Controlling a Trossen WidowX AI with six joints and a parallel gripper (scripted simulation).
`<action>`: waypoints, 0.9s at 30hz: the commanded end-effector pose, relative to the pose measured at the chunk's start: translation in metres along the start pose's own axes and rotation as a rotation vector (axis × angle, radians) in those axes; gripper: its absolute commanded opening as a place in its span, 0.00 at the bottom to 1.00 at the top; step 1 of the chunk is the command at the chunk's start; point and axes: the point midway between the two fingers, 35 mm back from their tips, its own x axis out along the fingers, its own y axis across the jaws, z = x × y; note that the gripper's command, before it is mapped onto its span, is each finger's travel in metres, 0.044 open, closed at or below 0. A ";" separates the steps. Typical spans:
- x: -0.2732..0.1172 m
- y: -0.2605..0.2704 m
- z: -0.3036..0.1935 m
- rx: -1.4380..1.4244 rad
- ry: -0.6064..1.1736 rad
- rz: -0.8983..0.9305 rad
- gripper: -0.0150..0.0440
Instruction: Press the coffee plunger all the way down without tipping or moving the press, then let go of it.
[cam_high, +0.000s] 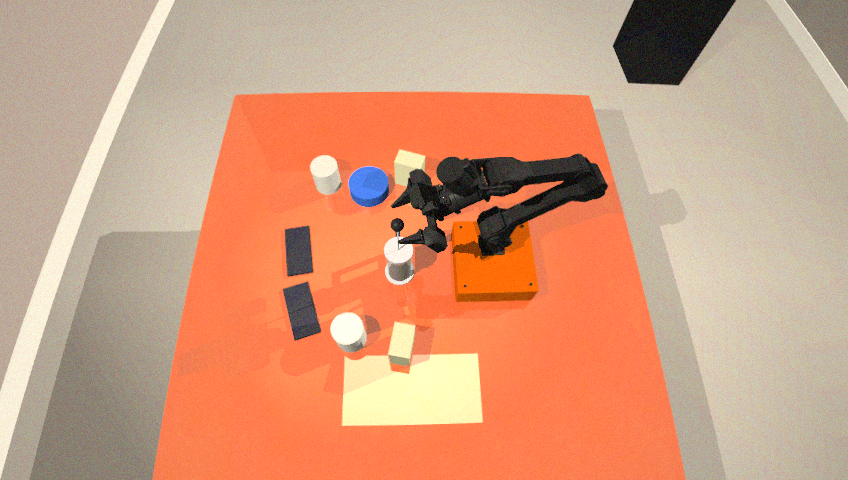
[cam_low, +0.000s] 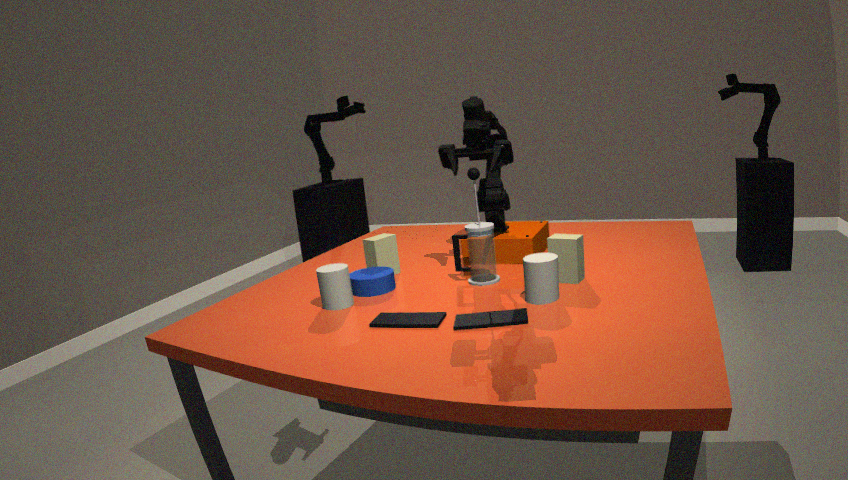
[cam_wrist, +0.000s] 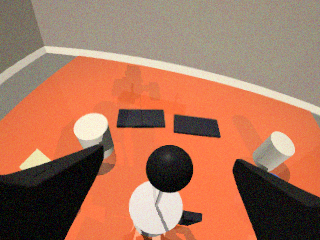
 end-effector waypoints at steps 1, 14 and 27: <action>0.003 0.000 -0.001 0.000 0.000 0.002 0.96; 0.003 0.000 -0.001 0.000 0.000 0.002 0.48; 0.006 0.000 -0.005 0.000 0.000 0.002 0.47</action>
